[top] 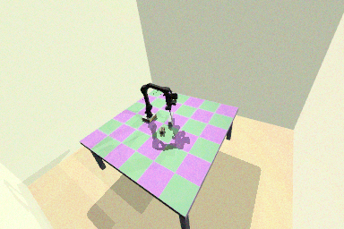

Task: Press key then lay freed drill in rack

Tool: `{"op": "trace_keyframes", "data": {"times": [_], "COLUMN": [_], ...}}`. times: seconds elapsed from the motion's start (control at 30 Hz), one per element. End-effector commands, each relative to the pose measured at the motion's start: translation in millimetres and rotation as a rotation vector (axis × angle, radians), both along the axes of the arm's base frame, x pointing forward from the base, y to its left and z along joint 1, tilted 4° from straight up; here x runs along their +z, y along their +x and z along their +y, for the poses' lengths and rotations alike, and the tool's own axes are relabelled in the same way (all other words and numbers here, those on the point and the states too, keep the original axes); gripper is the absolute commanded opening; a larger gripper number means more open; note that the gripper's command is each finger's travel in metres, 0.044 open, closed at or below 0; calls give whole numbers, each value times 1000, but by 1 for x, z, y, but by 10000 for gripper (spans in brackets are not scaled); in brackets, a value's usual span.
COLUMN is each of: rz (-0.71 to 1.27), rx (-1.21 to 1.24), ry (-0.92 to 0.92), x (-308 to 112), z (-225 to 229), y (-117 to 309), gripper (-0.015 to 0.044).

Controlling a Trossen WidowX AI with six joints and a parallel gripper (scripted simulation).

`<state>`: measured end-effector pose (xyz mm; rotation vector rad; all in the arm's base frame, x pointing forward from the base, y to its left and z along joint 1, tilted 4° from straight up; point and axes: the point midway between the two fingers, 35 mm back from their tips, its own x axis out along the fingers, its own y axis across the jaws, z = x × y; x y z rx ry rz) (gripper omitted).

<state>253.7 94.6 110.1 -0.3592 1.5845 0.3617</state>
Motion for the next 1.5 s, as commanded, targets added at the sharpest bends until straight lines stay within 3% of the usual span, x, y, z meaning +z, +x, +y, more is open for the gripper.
{"op": "trace_keyframes", "data": {"times": [0.0,1.47], "rz": [8,8], "rx": [1,1], "ry": [-8,-8], "x": [-1,-16], "z": [-3,-1], "y": [-5,-3], "gripper": [0,0]}}
